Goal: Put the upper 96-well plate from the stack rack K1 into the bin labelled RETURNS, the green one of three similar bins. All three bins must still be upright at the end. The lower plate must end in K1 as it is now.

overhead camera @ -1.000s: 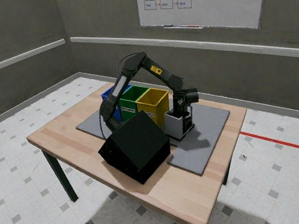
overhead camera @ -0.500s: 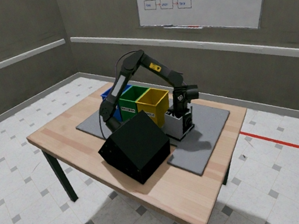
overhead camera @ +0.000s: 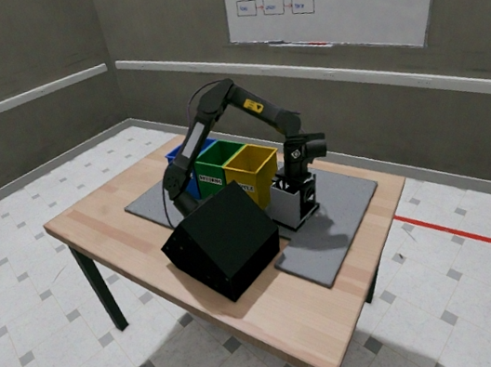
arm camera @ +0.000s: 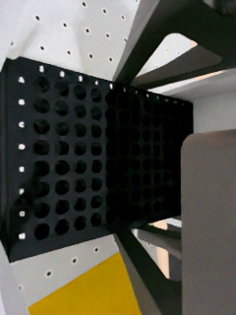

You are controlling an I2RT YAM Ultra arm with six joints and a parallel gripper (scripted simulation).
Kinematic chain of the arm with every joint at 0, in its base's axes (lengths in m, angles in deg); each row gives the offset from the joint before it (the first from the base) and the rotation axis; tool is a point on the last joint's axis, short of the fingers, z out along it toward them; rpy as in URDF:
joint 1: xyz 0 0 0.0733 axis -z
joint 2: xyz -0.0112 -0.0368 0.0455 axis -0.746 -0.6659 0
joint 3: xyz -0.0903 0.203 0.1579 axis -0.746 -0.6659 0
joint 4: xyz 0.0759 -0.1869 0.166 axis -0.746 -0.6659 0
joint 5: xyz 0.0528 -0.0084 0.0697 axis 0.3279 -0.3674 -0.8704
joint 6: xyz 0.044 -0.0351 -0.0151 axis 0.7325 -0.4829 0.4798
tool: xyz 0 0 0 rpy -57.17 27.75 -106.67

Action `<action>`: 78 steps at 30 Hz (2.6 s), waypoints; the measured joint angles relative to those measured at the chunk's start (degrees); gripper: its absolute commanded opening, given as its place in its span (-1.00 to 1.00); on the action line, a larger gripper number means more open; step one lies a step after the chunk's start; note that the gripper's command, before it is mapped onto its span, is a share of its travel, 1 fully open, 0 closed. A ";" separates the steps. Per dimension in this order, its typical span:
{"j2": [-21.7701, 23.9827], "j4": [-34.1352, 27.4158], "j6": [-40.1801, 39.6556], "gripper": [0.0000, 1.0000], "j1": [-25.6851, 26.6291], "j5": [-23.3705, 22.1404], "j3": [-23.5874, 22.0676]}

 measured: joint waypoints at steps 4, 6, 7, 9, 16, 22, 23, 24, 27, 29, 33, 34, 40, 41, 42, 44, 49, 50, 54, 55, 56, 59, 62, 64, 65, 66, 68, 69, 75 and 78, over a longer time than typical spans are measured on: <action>0.26 -1.44 -0.55 -1.00 0.59 0.37 0.81; 0.44 -2.21 -0.81 -1.00 0.94 0.55 1.27; 0.52 -2.58 -0.94 -1.00 1.09 0.63 1.51; 0.68 -3.34 -1.22 -1.00 1.42 0.81 1.99; 0.87 -5.29 -2.01 -1.00 2.10 1.31 3.21; 0.90 -7.50 -2.73 -1.00 2.93 1.79 4.68; 0.90 -7.85 -2.86 -1.00 3.08 1.86 4.94; 0.92 -8.17 -2.99 -1.00 3.23 1.95 5.18; 1.25 -9.27 -3.30 -1.00 3.65 2.27 5.90; 1.49 -9.73 -3.52 -1.00 3.87 2.40 6.25; 1.49 -10.95 -3.93 -1.00 4.24 2.71 7.17; 1.49 -11.30 -4.04 -1.00 4.35 2.80 7.43; 1.49 -13.53 -4.66 -1.00 5.14 3.23 9.18; 1.49 -13.92 -4.79 -1.00 5.27 3.32 9.49; 1.49 -14.32 -4.90 -1.00 5.40 3.41 9.79; 1.51 -15.04 -5.11 -1.00 5.64 3.58 10.38; 1.49 -16.44 -5.46 -1.00 6.03 3.80 11.43; 1.49 -16.79 -5.57 -1.00 6.12 3.87 11.74; 1.49 -18.21 -5.95 -1.00 6.56 4.20 13.09; 1.51 -18.56 -6.05 -1.00 6.69 4.28 13.42; 1.49 -18.91 -6.16 -1.00 6.82 4.35 13.77; 1.49 -20.04 -6.47 -1.00 7.23 4.61 14.84; 1.53 -20.96 -6.73 -1.00 7.58 4.79 15.76; 1.49 -21.53 -6.88 -1.00 7.74 4.85 16.17; 1.49 -21.86 -6.95 -1.00 7.78 4.94 16.41; 1.49 -22.25 -7.04 -1.00 7.85 5.01 16.74; 1.49 -22.99 -7.23 -1.00 8.00 5.16 17.51; 1.49 -23.37 -7.32 -1.00 8.09 5.22 17.92; 1.25 -25.29 -7.85 -1.00 8.81 5.55 20.11; 1.25 -25.83 -7.96 -1.00 8.96 5.55 20.35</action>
